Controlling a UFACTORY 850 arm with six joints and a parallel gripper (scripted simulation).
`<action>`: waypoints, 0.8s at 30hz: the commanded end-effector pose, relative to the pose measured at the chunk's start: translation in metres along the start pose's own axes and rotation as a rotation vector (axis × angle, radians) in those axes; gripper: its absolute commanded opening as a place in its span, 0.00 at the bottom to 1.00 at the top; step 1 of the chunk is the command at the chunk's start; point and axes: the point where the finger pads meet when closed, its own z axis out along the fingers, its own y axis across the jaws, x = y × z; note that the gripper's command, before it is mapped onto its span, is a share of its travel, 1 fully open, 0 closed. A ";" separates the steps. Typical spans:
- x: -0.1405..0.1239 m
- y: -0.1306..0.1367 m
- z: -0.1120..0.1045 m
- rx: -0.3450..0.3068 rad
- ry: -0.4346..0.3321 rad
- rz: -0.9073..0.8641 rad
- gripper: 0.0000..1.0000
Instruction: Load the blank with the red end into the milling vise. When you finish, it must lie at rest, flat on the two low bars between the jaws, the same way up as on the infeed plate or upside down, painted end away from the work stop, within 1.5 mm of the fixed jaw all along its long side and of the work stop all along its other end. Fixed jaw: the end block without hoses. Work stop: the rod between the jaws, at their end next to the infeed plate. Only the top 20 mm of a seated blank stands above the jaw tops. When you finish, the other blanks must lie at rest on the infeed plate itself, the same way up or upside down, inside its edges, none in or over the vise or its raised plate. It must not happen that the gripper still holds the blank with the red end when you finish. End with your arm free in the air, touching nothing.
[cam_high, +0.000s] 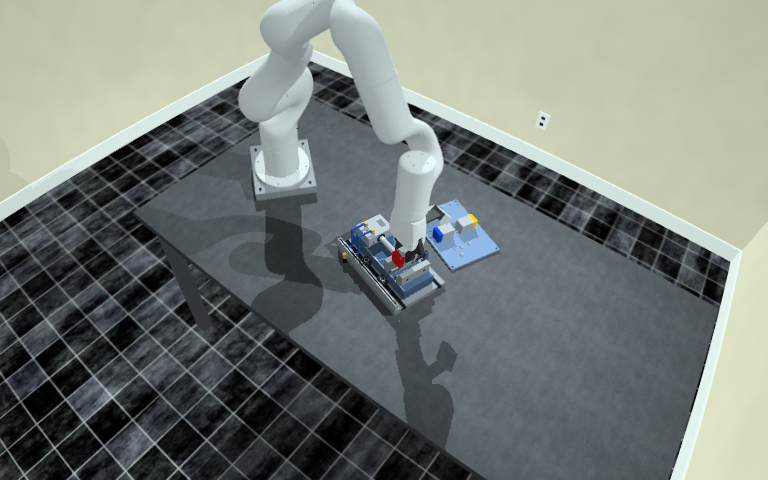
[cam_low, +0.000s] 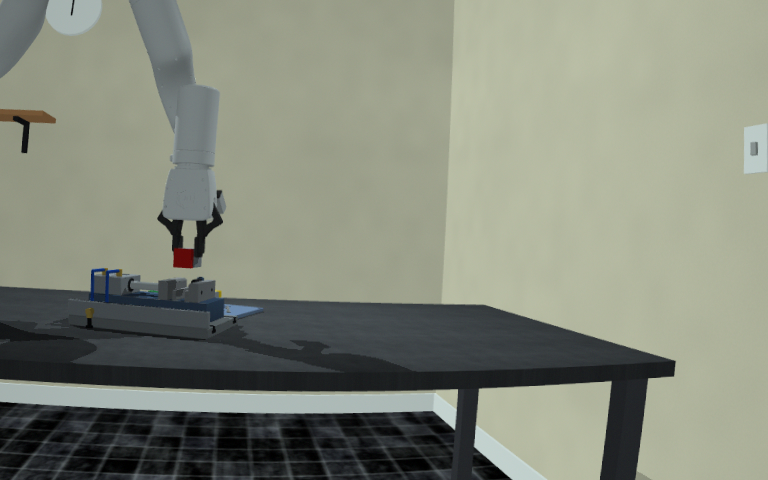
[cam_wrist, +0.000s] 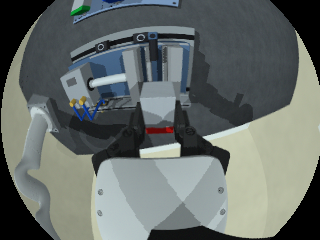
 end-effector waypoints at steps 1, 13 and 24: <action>0.003 0.000 -0.001 -0.002 0.000 0.000 0.00; 0.006 -0.002 -0.001 -0.002 0.000 0.000 0.00; 0.011 -0.004 -0.001 -0.002 0.000 0.000 0.00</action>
